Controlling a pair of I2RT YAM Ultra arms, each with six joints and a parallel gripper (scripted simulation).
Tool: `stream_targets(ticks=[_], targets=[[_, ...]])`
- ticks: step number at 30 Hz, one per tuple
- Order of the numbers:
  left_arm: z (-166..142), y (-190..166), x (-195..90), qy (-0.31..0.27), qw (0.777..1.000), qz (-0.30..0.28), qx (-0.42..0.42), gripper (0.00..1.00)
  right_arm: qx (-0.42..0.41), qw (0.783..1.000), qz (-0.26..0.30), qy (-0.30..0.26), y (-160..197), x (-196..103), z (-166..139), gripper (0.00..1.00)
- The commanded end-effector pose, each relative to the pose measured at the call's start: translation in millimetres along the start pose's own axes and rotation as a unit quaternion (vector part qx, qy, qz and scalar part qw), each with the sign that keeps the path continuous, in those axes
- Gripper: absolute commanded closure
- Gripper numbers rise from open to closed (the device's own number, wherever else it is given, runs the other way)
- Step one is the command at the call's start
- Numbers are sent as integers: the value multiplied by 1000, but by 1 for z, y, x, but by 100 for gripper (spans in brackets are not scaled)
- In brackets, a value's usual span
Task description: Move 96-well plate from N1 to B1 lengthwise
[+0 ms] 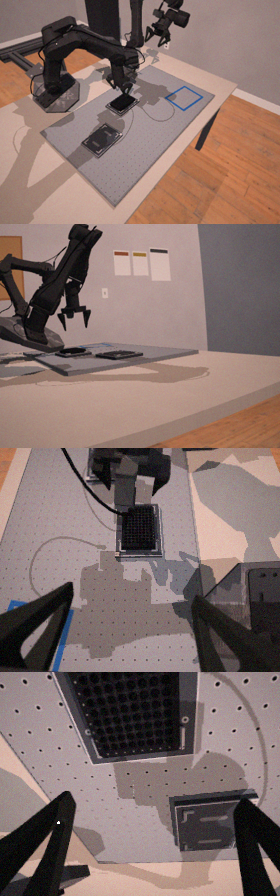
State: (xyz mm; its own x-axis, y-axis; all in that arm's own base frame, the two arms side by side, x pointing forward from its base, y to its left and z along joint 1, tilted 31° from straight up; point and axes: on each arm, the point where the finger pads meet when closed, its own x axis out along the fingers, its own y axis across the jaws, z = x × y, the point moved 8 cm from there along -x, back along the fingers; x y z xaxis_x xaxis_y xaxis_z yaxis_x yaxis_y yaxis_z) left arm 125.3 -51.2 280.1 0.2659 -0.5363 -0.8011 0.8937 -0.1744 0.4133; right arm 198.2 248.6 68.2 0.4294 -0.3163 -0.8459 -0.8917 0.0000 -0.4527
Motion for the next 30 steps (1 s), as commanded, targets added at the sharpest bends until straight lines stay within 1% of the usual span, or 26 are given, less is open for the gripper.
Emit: stream_targets(ticks=[1, 2, 5, 9, 11, 15, 18, 23, 26, 28, 30], targets=[[-2, 12, -2, 21, 999, 31, -6, 0, 60, 996, -44, -48, -21, -16, -25, 0], [-7, 19, 2, 33, 999, 34, -18, 0, 73, 995, -49, -54, -25, -17, -35, 0], [-24, 41, 28, 76, 994, 45, -58, 0, 115, 989, -62, -65, -34, -16, -69, 0], [-37, 61, 78, 120, 986, 46, -106, 0, 173, 978, -72, -89, -45, -18, -111, 0], [-37, 61, 78, 120, 986, 46, -106, 0, 173, 978, -72, -89, -45, -18, -111, 0], [-41, 71, 131, 160, 973, 66, -152, 0, 234, 959, -98, -127, -60, -27, -148, 0], [-44, 69, 170, 189, 959, 89, -190, 0, 281, 940, -118, -153, -70, -31, -177, 0], [-39, 58, 217, 209, 944, 122, -225, 0, 346, 908, -145, -189, -85, -36, -216, 0], [-32, 45, 240, 215, 936, 145, -240, 0, 383, 886, -161, -205, -94, -39, -237, 0], [-32, 45, 240, 215, 936, 145, -240, 0, 383, 886, -161, -205, -94, -39, -237, 0], [-17, 32, 256, 208, 934, 167, -240, 0, 407, 868, -176, -222, -103, -44, -251, 0]])
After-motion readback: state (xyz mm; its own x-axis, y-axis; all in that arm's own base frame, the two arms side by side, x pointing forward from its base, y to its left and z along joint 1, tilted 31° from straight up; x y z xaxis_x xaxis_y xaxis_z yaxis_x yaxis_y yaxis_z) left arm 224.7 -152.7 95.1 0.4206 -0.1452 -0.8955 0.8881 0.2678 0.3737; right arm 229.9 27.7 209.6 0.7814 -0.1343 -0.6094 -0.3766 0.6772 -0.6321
